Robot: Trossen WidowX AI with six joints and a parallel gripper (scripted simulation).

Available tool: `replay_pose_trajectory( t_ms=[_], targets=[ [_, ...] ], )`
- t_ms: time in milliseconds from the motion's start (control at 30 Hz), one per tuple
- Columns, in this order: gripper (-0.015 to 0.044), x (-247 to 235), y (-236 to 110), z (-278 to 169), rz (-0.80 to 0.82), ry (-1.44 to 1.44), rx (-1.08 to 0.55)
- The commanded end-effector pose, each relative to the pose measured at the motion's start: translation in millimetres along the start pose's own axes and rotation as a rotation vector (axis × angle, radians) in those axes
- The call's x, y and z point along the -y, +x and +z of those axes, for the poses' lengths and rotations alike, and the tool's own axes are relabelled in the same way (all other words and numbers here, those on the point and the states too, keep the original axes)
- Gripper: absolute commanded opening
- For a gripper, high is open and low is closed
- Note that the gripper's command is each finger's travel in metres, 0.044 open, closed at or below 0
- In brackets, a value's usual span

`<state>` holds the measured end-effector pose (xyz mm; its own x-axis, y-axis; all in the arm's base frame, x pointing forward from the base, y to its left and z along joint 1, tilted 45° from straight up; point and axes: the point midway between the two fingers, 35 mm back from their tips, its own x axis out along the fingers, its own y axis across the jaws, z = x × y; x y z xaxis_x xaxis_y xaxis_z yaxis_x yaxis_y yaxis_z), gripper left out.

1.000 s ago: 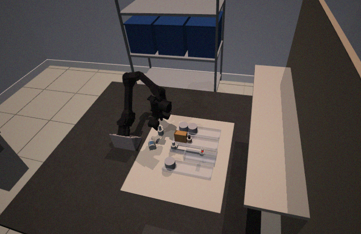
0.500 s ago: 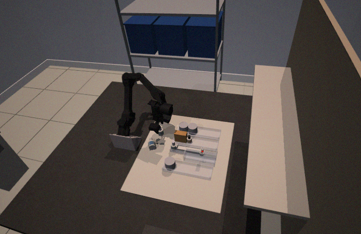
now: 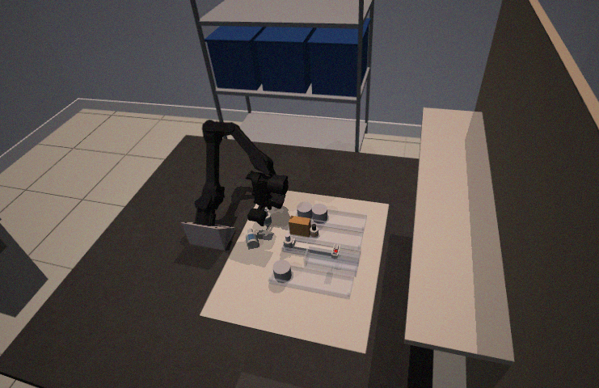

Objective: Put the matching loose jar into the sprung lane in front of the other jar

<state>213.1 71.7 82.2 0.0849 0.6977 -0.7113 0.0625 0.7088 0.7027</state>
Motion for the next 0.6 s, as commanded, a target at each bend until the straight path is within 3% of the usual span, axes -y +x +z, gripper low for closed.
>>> replay_pose_trajectory(
  t_ms=[0, 333, 567],
  targets=[
    [0.044, -1.0, 2.9, -0.2, 0.006, 0.003, 0.002],
    [0.0177, -1.0, 2.9, -0.2, 0.006, 0.003, 0.002],
    [0.0111, -1.0, 2.9, -0.2, 0.006, 0.003, 0.002]
  ],
)
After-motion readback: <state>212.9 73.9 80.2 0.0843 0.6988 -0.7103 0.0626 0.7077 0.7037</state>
